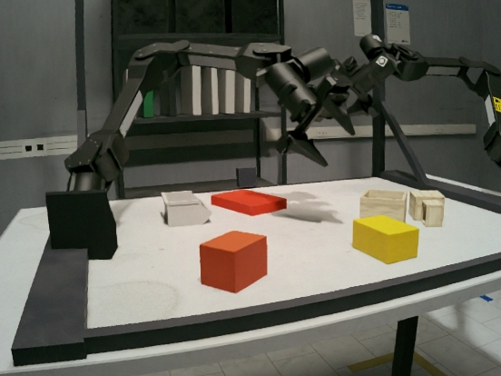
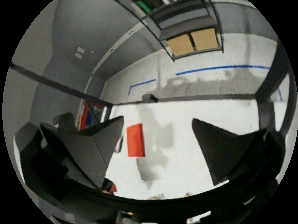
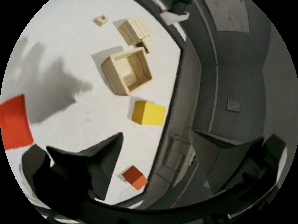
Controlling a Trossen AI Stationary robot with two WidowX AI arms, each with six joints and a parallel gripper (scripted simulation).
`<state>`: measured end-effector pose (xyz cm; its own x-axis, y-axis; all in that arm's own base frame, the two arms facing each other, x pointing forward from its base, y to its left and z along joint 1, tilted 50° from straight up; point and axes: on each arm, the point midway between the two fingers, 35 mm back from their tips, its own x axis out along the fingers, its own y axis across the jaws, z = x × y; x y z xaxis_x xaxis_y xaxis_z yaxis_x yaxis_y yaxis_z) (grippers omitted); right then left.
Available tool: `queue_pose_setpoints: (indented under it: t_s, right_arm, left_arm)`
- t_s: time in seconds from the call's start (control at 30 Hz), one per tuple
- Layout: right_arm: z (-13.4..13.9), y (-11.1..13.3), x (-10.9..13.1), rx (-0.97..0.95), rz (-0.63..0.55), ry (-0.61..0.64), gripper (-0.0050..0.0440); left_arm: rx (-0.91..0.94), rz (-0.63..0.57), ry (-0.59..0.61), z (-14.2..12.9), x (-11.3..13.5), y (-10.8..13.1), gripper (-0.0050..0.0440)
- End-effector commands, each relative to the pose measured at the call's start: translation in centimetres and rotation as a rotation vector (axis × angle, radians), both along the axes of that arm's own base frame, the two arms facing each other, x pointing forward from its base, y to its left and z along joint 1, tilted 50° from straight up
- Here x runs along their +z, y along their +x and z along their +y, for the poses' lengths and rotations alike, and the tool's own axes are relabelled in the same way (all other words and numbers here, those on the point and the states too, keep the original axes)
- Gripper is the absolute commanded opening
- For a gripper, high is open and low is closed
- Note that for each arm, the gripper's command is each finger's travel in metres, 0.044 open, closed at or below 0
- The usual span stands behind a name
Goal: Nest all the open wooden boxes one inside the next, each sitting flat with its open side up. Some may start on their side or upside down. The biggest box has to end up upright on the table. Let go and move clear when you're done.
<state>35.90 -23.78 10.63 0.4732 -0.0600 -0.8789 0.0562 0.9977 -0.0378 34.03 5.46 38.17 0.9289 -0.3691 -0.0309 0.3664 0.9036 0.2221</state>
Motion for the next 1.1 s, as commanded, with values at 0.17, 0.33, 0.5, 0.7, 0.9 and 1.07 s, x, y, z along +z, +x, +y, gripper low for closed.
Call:
queue_pose_setpoints:
  t_s: [0.17, 0.33, 0.5, 0.7, 0.9, 1.07]
  right_arm:
    - [2.5, -6.8, -2.3, 0.101, 0.139, 0.309, 0.04]
    - [3.8, -9.3, -2.0, 0.12, 0.149, 0.46, 0.04]
    - [5.5, -11.8, -1.0, 0.123, 0.134, 0.645, 0.04]
    - [7.1, -13.8, 0.9, 0.102, 0.099, 0.838, 0.04]
    - [7.3, -13.8, 1.1, 0.103, 0.096, 0.848, 0.04]
    - [7.1, -13.7, 1.3, 0.104, 0.093, 0.832, 0.04]
  left_arm:
    - [0.03, 0.189, -0.357, -3.2, -5.1, -2.4, 0.04]
    - [0.046, 0.288, -0.508, -4.4, -7.8, -3.4, 0.04]
    - [0.072, 0.404, -0.68, -5.8, -11.1, -4.7, 0.04]
    - [0.106, 0.512, -0.838, -6.9, -14.3, -6.0, 0.04]
    - [0.108, 0.519, -0.848, -7.0, -14.5, -6.1, 0.04]
    - [0.123, 0.538, -0.853, -6.6, -14.7, -5.8, 0.04]
